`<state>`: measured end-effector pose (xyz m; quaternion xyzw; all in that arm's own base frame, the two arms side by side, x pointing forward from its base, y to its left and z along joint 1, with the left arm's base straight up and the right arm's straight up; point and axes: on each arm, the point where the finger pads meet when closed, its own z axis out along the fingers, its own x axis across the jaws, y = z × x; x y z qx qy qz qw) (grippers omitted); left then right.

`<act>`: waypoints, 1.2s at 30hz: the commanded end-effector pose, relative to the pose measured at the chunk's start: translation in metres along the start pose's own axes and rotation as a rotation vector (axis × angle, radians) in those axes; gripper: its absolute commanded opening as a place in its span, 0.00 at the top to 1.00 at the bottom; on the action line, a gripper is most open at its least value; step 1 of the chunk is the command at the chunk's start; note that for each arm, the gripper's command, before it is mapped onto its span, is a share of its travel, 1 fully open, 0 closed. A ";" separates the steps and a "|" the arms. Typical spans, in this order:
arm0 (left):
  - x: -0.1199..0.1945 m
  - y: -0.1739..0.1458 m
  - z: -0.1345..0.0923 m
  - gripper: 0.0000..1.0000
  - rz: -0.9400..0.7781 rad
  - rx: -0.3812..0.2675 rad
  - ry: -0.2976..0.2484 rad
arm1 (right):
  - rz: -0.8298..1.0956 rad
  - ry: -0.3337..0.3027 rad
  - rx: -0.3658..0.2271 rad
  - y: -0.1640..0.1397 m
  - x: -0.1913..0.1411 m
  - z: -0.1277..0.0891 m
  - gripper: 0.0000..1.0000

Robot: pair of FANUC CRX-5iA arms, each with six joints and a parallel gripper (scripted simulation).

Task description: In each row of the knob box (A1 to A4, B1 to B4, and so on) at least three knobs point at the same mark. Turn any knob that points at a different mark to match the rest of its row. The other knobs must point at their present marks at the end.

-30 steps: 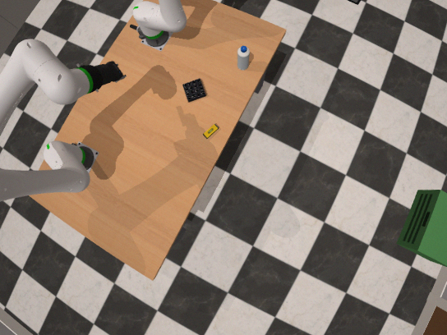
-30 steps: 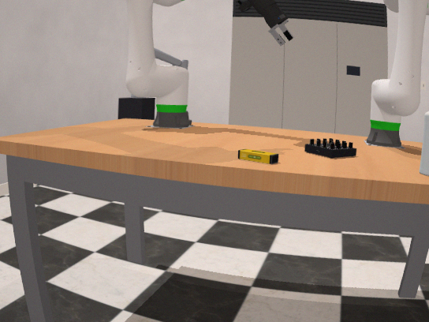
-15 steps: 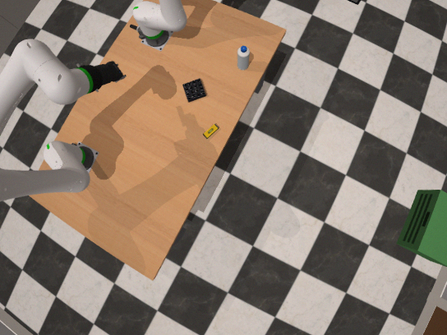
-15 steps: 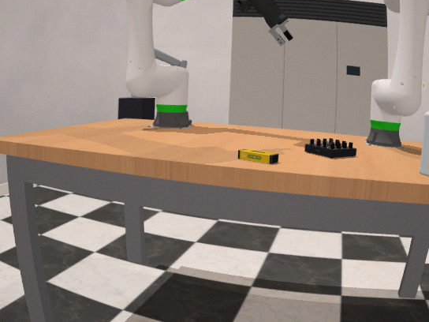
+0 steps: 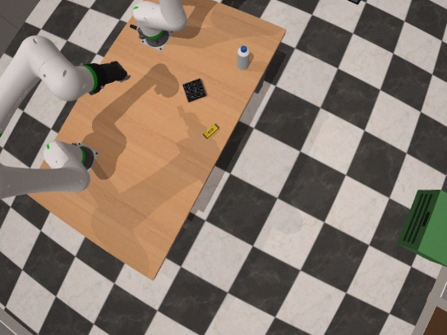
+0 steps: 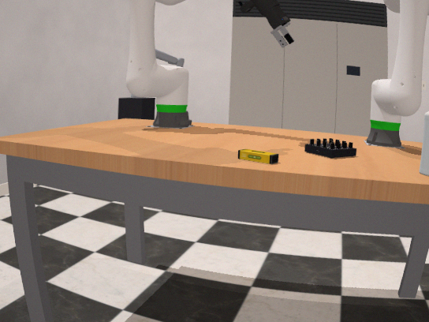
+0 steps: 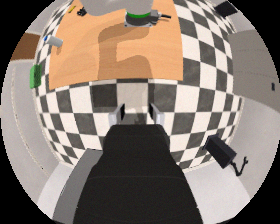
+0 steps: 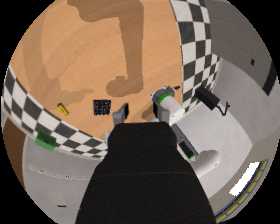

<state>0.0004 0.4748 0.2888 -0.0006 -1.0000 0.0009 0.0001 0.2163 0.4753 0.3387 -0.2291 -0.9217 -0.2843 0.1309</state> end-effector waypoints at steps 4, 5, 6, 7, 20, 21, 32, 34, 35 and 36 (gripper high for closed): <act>0.000 0.000 -0.001 0.00 0.000 -0.002 0.000 | -0.231 -0.023 0.043 0.010 -0.019 0.016 0.00; 0.000 0.000 -0.001 0.00 0.000 -0.002 0.000 | -0.257 -0.026 0.048 0.011 -0.022 0.018 0.00; 0.000 0.000 -0.001 0.00 0.000 -0.002 0.000 | -0.273 -0.027 0.051 0.012 -0.023 0.019 0.00; 0.000 0.000 -0.001 0.00 0.000 -0.002 0.000 | -0.308 -0.030 0.059 0.013 -0.026 0.021 0.00; 0.000 0.000 -0.001 0.00 0.000 -0.002 0.000 | -0.626 -0.046 0.131 0.027 -0.054 0.045 0.00; 0.000 0.000 -0.001 0.00 0.000 -0.002 0.000 | -0.651 -0.047 0.138 0.028 -0.056 0.047 0.00; 0.000 0.000 -0.001 0.00 0.000 -0.002 0.000 | -0.920 -0.041 0.207 0.040 -0.078 0.068 0.00; 0.000 0.000 -0.001 0.00 0.000 -0.002 0.000 | -0.968 -0.038 0.220 0.042 -0.082 0.072 0.00; 0.000 0.000 -0.001 0.00 0.000 -0.002 0.000 | -0.986 -0.037 0.225 0.042 -0.084 0.074 0.00; 0.000 0.000 -0.001 0.00 0.000 -0.002 0.000 | -1.019 -0.035 0.233 0.044 -0.087 0.076 0.00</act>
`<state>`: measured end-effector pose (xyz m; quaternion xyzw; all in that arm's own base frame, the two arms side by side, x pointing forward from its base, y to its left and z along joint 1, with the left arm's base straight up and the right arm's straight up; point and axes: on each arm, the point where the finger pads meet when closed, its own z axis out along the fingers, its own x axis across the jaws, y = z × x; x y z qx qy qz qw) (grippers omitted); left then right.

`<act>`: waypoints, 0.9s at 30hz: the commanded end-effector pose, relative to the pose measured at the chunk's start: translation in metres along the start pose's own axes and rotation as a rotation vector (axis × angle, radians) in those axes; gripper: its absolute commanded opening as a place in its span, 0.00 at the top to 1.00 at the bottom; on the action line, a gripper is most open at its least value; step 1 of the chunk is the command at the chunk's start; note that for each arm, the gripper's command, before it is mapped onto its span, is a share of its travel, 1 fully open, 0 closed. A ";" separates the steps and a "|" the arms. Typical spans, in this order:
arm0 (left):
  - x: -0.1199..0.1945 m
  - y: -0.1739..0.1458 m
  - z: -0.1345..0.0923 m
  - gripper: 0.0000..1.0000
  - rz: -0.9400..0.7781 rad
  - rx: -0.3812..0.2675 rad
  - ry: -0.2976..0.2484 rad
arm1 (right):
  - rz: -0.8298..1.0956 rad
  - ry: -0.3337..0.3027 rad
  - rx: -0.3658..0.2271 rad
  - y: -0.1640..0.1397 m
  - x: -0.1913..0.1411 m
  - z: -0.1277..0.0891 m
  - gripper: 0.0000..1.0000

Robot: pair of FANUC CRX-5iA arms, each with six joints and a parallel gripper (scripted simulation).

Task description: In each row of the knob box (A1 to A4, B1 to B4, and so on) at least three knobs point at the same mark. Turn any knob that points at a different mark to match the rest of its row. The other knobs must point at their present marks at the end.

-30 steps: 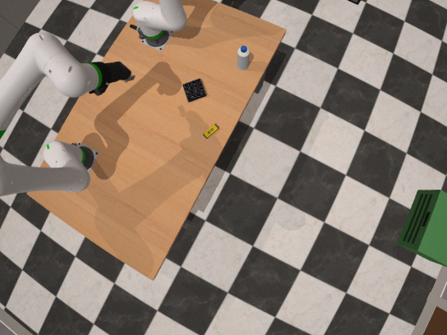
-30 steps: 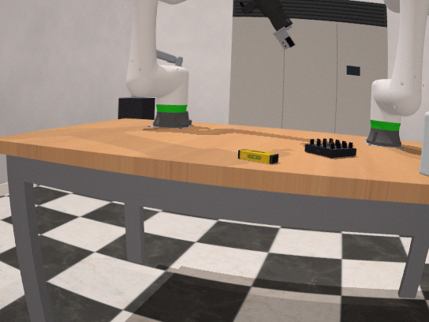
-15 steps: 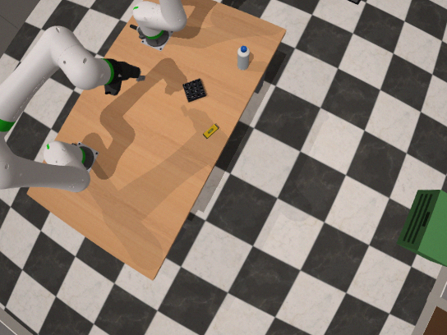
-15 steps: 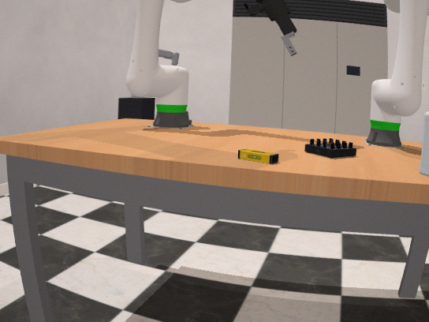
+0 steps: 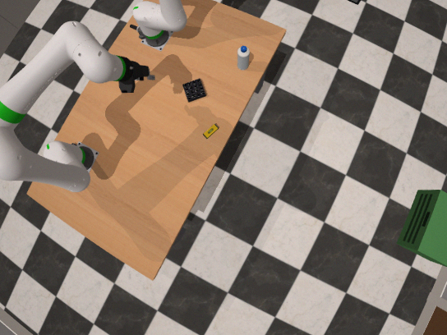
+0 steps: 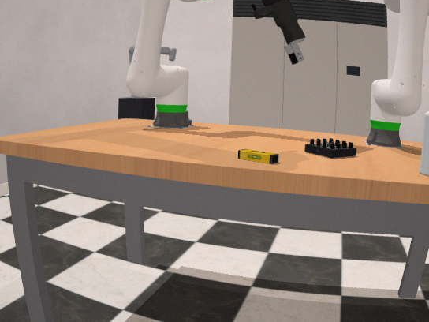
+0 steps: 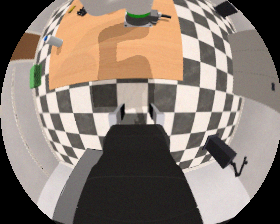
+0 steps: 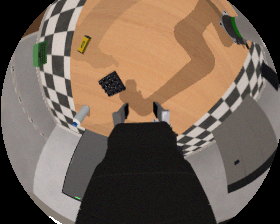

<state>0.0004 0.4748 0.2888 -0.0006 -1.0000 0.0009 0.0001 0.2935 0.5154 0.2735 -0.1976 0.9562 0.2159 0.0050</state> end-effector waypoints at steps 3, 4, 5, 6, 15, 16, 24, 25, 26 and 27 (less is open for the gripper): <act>0.000 0.000 -0.001 0.00 0.000 -0.002 0.000 | -0.200 0.019 0.037 -0.003 -0.018 0.015 0.00; 0.000 0.000 -0.001 0.00 0.000 -0.002 0.000 | -0.229 0.022 0.042 -0.004 -0.020 0.018 0.00; 0.000 0.000 -0.001 0.00 0.000 -0.002 0.000 | -0.255 0.024 0.048 -0.004 -0.022 0.020 0.00; 0.000 0.000 -0.001 0.00 0.000 -0.002 0.000 | -0.280 0.027 0.053 -0.005 -0.024 0.022 0.00; 0.000 0.000 -0.001 0.00 0.000 -0.002 0.000 | -0.498 0.055 0.094 -0.009 -0.042 0.042 0.00; 0.000 0.000 -0.001 0.00 0.000 -0.002 0.000 | -0.522 0.059 0.098 -0.009 -0.044 0.044 0.00; 0.000 0.000 -0.001 0.00 0.000 -0.002 0.000 | -0.727 0.095 0.132 -0.013 -0.060 0.063 0.00; 0.000 0.000 -0.001 0.00 0.000 -0.002 0.000 | -0.752 0.100 0.135 -0.013 -0.062 0.065 0.00; 0.000 0.000 -0.001 0.00 0.000 -0.002 0.000 | -0.752 0.100 0.135 -0.013 -0.062 0.065 0.00; 0.000 0.000 -0.001 0.00 0.000 -0.002 0.000 | -0.752 0.100 0.135 -0.013 -0.062 0.065 0.00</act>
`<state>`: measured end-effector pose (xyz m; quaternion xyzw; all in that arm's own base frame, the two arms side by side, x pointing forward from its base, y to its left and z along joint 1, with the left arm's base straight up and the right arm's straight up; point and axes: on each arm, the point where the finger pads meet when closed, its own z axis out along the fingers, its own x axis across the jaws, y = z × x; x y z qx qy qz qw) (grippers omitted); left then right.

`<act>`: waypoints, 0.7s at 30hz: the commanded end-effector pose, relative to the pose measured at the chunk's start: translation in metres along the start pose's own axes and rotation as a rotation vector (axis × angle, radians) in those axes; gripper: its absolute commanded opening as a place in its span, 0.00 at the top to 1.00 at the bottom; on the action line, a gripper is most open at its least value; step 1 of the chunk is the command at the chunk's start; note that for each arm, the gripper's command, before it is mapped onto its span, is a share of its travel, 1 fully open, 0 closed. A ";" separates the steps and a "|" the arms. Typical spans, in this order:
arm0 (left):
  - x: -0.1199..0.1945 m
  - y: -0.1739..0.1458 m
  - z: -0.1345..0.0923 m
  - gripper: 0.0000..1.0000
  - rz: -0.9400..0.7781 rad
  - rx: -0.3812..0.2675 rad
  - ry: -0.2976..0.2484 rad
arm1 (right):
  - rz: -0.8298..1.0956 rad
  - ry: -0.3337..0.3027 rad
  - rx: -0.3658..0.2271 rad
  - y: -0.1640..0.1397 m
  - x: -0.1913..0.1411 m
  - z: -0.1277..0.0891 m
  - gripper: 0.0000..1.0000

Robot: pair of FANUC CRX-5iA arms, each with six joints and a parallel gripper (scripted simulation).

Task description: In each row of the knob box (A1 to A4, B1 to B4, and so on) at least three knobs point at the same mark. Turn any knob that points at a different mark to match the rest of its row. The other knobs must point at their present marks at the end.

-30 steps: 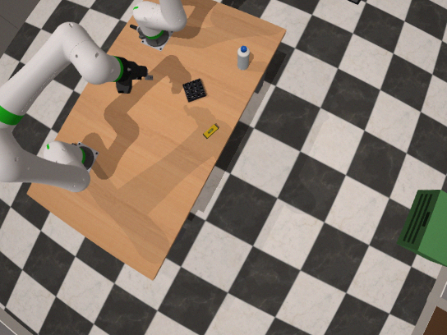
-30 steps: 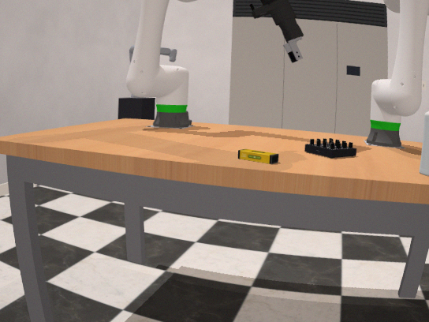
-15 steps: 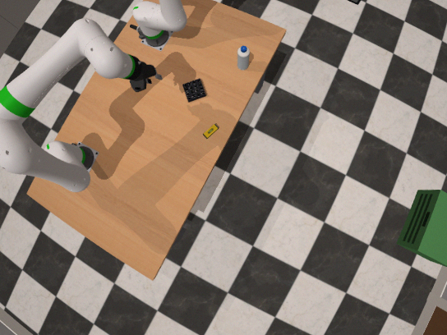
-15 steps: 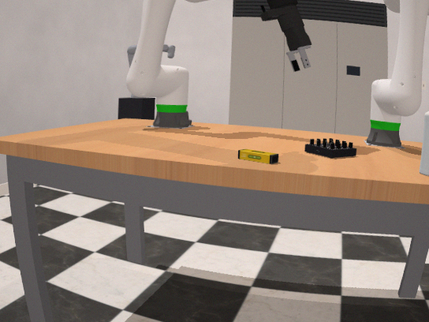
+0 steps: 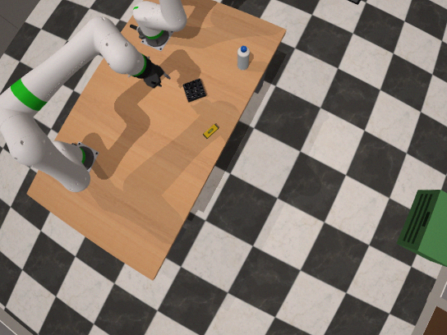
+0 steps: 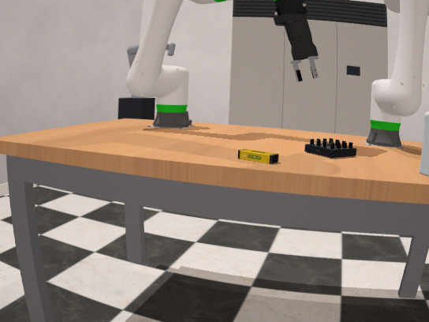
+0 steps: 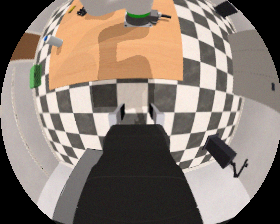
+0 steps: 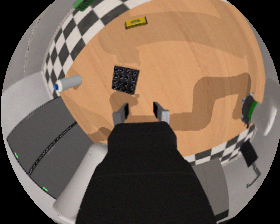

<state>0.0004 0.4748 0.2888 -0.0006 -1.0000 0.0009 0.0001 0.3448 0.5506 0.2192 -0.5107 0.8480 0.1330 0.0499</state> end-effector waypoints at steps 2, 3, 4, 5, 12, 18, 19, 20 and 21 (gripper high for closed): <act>0.000 0.000 -0.001 0.00 0.000 -0.002 0.000 | -0.175 0.032 0.016 -0.008 -0.011 0.015 0.00; 0.000 0.000 -0.001 0.00 0.000 -0.002 0.000 | -0.196 0.037 0.018 -0.009 -0.012 0.017 0.00; 0.000 0.000 -0.001 0.00 0.000 -0.002 0.000 | -0.220 0.041 0.020 -0.011 -0.013 0.019 0.00; 0.000 0.000 -0.001 0.00 0.000 -0.002 0.000 | -0.245 0.046 0.023 -0.012 -0.015 0.021 0.00; 0.000 0.000 -0.001 0.00 0.000 -0.002 0.000 | -0.423 0.084 0.037 -0.019 -0.024 0.039 0.00; 0.000 0.000 -0.001 0.00 0.000 -0.002 0.000 | -0.575 0.119 0.044 -0.026 -0.030 0.055 0.00; 0.000 0.000 -0.001 0.00 0.000 -0.002 0.000 | -0.597 0.124 0.045 -0.026 -0.031 0.057 0.00; 0.000 0.000 -0.001 0.00 0.000 -0.002 0.000 | -0.618 0.129 0.045 -0.027 -0.032 0.060 0.00; 0.000 0.000 -0.001 0.00 0.000 -0.002 0.000 | -0.641 0.135 0.045 -0.028 -0.033 0.062 0.00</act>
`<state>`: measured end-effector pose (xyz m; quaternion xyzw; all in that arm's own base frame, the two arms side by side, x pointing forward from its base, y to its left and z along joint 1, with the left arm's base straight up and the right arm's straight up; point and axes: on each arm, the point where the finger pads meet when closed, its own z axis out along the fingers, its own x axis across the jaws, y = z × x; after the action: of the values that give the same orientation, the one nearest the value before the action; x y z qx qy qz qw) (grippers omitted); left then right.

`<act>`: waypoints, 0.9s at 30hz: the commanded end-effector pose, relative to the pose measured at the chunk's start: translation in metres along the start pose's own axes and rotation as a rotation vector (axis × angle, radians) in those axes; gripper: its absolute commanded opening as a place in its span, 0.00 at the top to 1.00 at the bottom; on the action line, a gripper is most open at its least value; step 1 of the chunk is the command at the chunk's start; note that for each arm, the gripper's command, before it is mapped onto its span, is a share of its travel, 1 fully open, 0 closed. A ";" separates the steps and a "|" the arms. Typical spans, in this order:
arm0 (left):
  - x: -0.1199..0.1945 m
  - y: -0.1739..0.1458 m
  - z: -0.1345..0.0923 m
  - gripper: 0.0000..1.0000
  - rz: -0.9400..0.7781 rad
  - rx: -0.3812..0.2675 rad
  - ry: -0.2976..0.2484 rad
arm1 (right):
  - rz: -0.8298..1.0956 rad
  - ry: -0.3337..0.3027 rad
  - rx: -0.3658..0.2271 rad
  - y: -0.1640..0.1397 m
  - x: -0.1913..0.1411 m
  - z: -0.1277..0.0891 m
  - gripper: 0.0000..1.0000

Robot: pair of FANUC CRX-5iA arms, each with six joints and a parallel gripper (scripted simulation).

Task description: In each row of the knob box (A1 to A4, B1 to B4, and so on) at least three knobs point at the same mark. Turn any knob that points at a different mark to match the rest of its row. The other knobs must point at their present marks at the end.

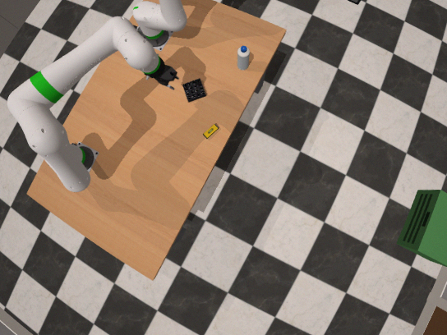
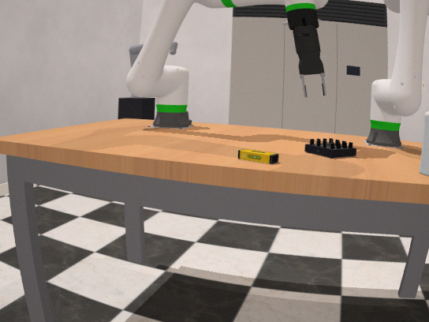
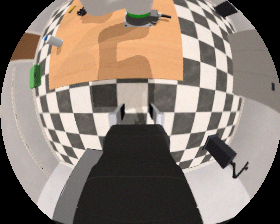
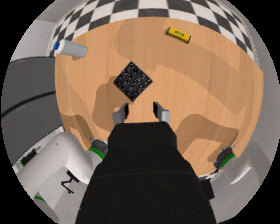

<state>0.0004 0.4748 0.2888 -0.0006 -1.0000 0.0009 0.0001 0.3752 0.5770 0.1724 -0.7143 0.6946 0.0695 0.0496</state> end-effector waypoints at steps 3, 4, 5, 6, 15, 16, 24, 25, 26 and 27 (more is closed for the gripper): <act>0.000 0.000 -0.001 0.00 0.000 -0.002 0.000 | -0.204 0.043 -0.001 -0.011 -0.007 0.019 0.00; 0.000 0.000 -0.001 0.00 0.000 -0.002 0.000 | -0.230 0.049 -0.001 -0.012 -0.007 0.022 0.00; 0.000 0.000 -0.001 0.00 0.000 -0.002 0.000 | -0.255 0.054 -0.002 -0.013 -0.008 0.025 0.00; 0.000 0.000 -0.001 0.00 0.000 -0.002 0.000 | -0.281 0.060 -0.002 -0.015 -0.008 0.027 0.00; 0.000 0.000 -0.001 0.00 0.000 -0.002 0.000 | -0.506 0.110 -0.013 -0.024 -0.013 0.052 0.00; 0.000 0.000 -0.001 0.00 0.000 -0.002 0.000 | -0.526 0.115 -0.014 -0.025 -0.013 0.054 0.00; 0.000 0.000 -0.001 0.00 0.000 -0.002 0.000 | -0.726 0.159 -0.034 -0.032 -0.016 0.077 0.00; 0.000 0.000 -0.001 0.00 0.000 -0.002 0.000 | -0.731 0.160 -0.035 -0.032 -0.016 0.078 0.00; 0.000 0.000 -0.001 0.00 0.000 -0.002 0.000 | -0.756 0.165 -0.038 -0.032 -0.016 0.081 0.00; 0.000 0.000 -0.001 0.00 0.000 -0.002 0.000 | -0.775 0.170 -0.040 -0.033 -0.016 0.083 0.00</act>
<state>0.0004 0.4748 0.2888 -0.0006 -1.0000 0.0009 0.0001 0.4017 0.6041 0.1017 -0.9072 0.4206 0.0050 0.0098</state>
